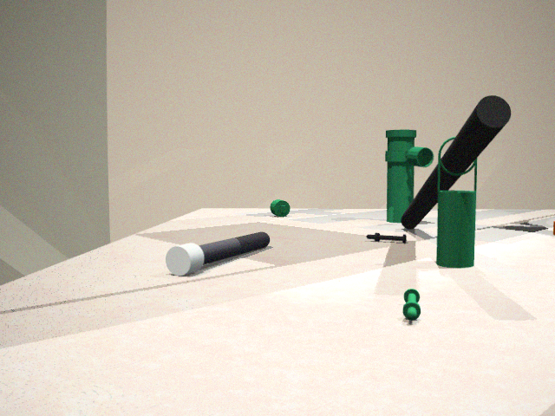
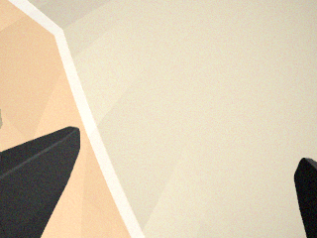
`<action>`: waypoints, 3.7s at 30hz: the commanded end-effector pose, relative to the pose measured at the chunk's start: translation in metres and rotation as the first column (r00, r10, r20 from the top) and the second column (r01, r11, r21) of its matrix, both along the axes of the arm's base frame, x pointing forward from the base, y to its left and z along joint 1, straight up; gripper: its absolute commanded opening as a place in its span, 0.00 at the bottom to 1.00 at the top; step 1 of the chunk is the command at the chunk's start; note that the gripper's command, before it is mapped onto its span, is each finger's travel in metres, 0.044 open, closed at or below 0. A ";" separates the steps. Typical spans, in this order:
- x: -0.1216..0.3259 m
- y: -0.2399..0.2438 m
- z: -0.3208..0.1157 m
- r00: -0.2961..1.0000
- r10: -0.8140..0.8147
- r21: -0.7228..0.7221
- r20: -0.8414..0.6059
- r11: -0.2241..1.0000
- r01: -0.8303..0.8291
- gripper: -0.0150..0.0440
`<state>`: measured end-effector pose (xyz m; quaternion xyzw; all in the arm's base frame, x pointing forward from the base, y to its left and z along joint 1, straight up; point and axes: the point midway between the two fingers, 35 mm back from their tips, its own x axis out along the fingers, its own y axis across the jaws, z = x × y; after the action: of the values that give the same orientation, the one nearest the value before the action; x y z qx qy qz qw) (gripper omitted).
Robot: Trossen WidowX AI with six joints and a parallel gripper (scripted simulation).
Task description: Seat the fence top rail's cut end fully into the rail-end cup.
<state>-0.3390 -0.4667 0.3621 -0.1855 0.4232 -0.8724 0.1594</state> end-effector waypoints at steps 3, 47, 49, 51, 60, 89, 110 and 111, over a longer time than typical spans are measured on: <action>0.099 -0.044 -0.001 0.965 0.243 0.006 0.098 0.970 -0.244 1.00; 0.652 0.306 -0.101 -0.068 0.285 -0.003 0.956 -0.223 -0.975 1.00; 0.648 0.339 -0.106 -0.054 0.219 0.008 0.974 -0.274 -0.962 1.00; 0.642 0.369 -0.110 -0.033 0.161 0.021 0.986 -0.319 -0.947 1.00; 0.638 0.379 -0.111 -0.023 0.141 0.026 0.990 -0.335 -0.942 1.00; 0.587 0.236 -0.131 -0.374 0.414 0.490 0.830 -0.861 0.134 1.00; 0.564 0.206 -0.133 -0.654 0.317 0.694 0.687 -0.553 0.460 1.00; 0.564 0.206 -0.133 -0.654 0.317 0.694 0.687 -0.553 0.460 1.00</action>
<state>0.2368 -0.2407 0.2259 -0.5738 0.3519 0.3886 0.6292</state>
